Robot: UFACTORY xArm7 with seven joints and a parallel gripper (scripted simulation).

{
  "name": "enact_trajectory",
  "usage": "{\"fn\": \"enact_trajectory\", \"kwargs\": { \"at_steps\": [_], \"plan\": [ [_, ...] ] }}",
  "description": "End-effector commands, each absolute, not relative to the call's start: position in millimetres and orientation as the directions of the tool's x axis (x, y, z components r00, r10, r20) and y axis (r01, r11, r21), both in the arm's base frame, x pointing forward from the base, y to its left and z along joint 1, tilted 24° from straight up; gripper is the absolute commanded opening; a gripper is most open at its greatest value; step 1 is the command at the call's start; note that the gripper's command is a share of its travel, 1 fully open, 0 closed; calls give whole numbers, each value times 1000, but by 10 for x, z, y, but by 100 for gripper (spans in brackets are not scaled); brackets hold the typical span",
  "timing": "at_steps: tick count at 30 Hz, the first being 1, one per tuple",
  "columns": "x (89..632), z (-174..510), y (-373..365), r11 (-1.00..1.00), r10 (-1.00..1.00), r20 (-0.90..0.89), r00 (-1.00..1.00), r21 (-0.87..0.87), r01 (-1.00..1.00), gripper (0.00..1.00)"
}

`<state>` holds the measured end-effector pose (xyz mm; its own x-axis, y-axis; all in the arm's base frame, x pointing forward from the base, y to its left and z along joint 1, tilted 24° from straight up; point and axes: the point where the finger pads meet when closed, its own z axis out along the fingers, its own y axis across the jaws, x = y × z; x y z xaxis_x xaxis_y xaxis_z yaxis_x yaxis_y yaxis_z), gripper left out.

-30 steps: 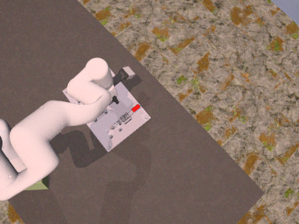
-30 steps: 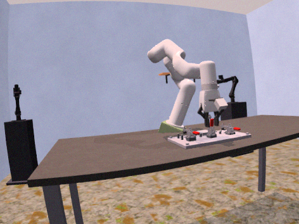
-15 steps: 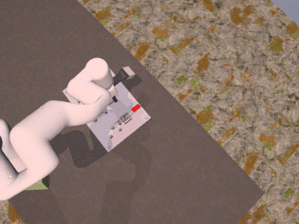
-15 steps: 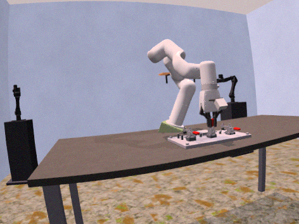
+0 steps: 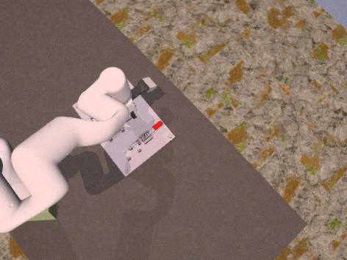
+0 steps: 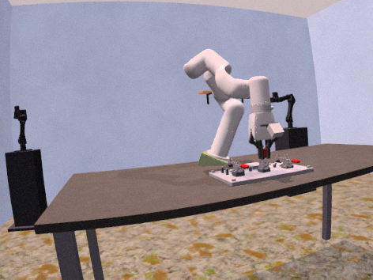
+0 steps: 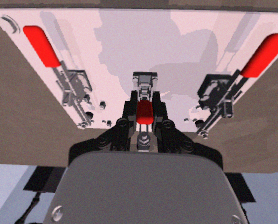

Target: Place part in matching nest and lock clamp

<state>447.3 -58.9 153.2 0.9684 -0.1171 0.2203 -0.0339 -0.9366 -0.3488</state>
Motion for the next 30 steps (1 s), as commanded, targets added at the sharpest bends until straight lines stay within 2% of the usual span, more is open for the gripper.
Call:
{"fn": "enact_trajectory", "kwargs": {
  "at_steps": [1, 30],
  "plan": [
    [4482, 1544, -596, -937, -118, 223, 968, -348, -34, 0],
    [4508, 1551, -599, -937, -118, 223, 968, -348, -34, 0]
  ]
}}
